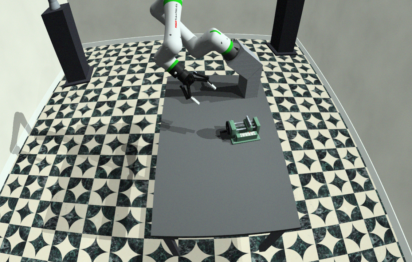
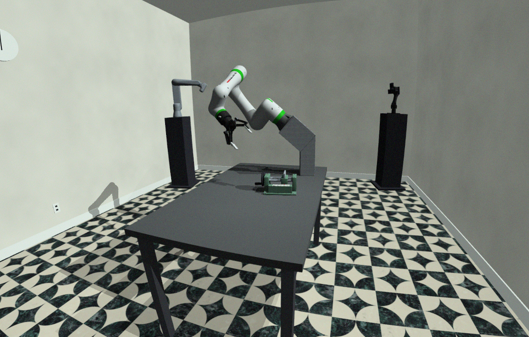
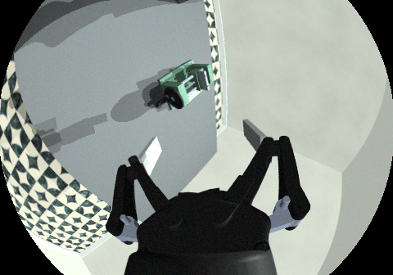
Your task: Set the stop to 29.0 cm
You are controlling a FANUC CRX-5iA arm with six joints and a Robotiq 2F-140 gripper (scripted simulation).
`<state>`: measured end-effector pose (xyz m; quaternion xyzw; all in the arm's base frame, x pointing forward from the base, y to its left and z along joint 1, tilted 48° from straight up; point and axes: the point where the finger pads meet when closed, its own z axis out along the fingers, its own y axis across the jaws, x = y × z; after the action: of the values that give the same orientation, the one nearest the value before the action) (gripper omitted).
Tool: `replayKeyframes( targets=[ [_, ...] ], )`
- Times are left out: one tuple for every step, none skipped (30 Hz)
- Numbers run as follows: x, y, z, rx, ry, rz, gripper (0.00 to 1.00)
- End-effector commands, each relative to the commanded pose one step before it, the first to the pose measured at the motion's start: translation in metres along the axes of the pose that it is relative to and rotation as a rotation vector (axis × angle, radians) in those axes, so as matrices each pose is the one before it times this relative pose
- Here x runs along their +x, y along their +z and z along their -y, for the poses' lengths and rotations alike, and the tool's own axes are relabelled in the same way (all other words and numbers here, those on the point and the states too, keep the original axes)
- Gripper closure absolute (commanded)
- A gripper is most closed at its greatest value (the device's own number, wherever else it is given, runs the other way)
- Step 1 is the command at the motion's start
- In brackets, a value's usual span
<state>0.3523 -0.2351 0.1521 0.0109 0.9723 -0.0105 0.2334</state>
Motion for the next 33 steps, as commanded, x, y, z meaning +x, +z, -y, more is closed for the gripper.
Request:
replayKeyframes(
  targets=[
    [-0.00028, -0.0002, -0.00031, 0.00004, -0.00033, 0.00018, 0.0],
    [-0.00004, -0.00009, -0.00011, 0.0, 0.0, 0.0, 0.0],
    [-0.00005, -0.00011, -0.00013, 0.0, 0.0, 0.0, 0.0],
    [-0.00006, -0.00013, -0.00015, 0.0, 0.0, 0.0, 0.0],
    [-0.00006, -0.00014, -0.00017, 0.0, 0.0, 0.0, 0.0],
    [-0.00007, -0.00016, -0.00019, 0.0, 0.0, 0.0, 0.0],
    [-0.00008, -0.00017, -0.00021, 0.0, 0.0, 0.0, 0.0],
    [-0.00008, -0.00018, -0.00022, 0.0, 0.0, 0.0, 0.0],
    [-0.00008, -0.00019, -0.00022, 0.0, 0.0, 0.0, 0.0],
    [-0.00008, -0.00019, -0.00023, 0.0, 0.0, 0.0, 0.0],
    [0.0, 0.0, 0.0, 0.0, 0.0, 0.0, 0.0],
    [0.0, 0.0, 0.0, 0.0, 0.0, 0.0, 0.0],
    [-0.00008, -0.00019, -0.00023, 0.0, 0.0, 0.0, 0.0],
    [-0.00008, -0.00019, -0.00022, 0.0, 0.0, 0.0, 0.0],
    [-0.00008, -0.00018, -0.00022, 0.0, 0.0, 0.0, 0.0],
    [-0.00007, -0.00017, -0.0002, 0.0, 0.0, 0.0, 0.0],
    [-0.00007, -0.00016, -0.00019, 0.0, 0.0, 0.0, 0.0],
    [-0.00006, -0.00014, -0.00017, 0.0, 0.0, 0.0, 0.0],
    [-0.00005, -0.00013, -0.00015, 0.0, 0.0, 0.0, 0.0],
    [-0.00005, -0.00011, -0.00013, 0.0, 0.0, 0.0, 0.0],
    [-0.00004, -0.00009, -0.0001, 0.0, 0.0, 0.0, 0.0],
    [-0.00003, -0.00007, -0.00008, 0.0, 0.0, 0.0, 0.0],
    [-0.00002, -0.00005, -0.00006, 0.0, 0.0, 0.0, 0.0],
    [-0.00001, -0.00003, -0.00004, 0.0, 0.0, 0.0, 0.0],
    [-0.00001, -0.00002, -0.00002, 0.0, 0.0, 0.0, 0.0],
    [0.0, -0.00001, -0.00001, 0.0, 0.0, 0.0, 0.0],
    [0.0, 0.0, 0.0, 0.0, 0.0, 0.0, 0.0],
    [0.0, 0.0, 0.0, 0.0, 0.0, 0.0, 0.0],
    [0.0, 0.0, 0.0, 0.0, 0.0, 0.0, 0.0],
    [0.0002, 0.00019, 0.00006, 0.00023, -0.00091, -0.00104, 0.0],
    [0.00127, 0.00123, 0.00039, 0.00149, -0.00591, -0.00671, 0.0],
    [0.0031, 0.003, 0.00096, 0.00368, -0.01476, -0.01656, 0.0],
    [0.00526, 0.00521, 0.00163, 0.00651, -0.0265, -0.02902, 0.0]
  ],
)
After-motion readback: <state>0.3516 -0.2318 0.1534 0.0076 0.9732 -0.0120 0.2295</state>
